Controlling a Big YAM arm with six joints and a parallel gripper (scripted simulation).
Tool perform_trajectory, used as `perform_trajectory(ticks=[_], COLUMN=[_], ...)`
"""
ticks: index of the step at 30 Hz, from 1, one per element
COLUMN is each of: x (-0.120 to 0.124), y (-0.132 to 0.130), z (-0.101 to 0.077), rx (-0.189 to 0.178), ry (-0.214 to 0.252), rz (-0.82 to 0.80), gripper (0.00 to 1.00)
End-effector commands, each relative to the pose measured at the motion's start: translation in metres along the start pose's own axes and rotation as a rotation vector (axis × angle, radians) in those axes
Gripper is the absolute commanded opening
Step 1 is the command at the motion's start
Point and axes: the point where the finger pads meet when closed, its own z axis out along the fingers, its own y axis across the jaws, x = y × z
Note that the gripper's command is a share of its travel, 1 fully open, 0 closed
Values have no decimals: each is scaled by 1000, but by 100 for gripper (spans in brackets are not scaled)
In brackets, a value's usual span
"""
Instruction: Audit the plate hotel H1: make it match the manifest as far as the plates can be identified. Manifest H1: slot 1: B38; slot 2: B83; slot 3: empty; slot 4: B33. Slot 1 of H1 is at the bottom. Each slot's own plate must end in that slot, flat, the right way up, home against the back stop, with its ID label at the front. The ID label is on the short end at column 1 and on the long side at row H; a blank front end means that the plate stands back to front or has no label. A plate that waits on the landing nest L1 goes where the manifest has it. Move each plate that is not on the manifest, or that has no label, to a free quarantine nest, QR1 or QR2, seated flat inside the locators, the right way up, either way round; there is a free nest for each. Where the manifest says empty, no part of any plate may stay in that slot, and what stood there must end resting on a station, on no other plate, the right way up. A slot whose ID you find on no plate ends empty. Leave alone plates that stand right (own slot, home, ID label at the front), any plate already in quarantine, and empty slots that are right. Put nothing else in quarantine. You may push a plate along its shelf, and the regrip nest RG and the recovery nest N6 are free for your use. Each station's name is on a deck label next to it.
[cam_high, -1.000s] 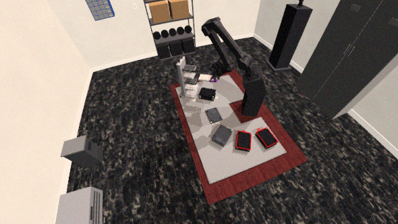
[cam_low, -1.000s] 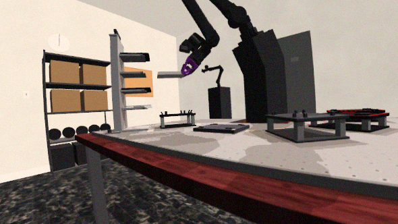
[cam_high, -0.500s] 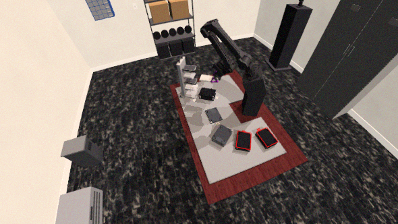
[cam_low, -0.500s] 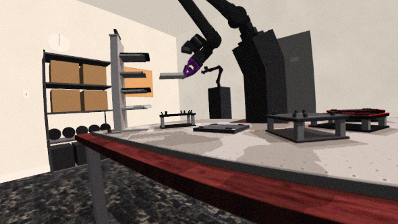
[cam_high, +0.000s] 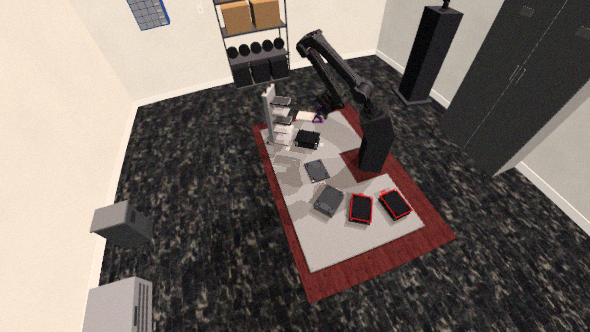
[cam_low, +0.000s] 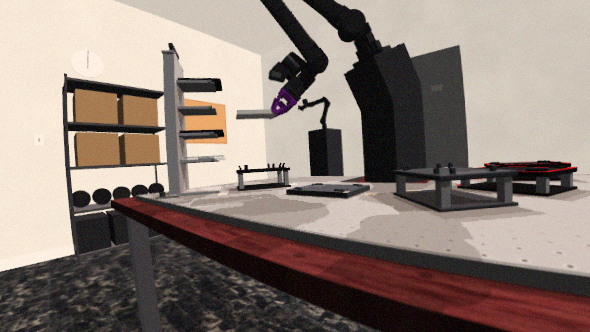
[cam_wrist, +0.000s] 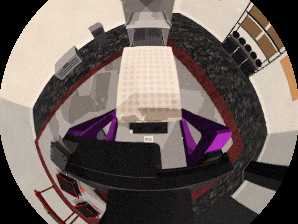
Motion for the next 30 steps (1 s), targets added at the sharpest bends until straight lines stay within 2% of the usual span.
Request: perform_trajectory(ticks=[1, 27, 28, 30], x=[-2, 6, 9, 7], y=[4, 4, 5, 4], z=[3, 11, 9, 12], rx=[-9, -9, -10, -9], ry=[-16, -16, -5, -15], rz=[-5, -2, 0, -2], gripper=[86, 86, 86, 86])
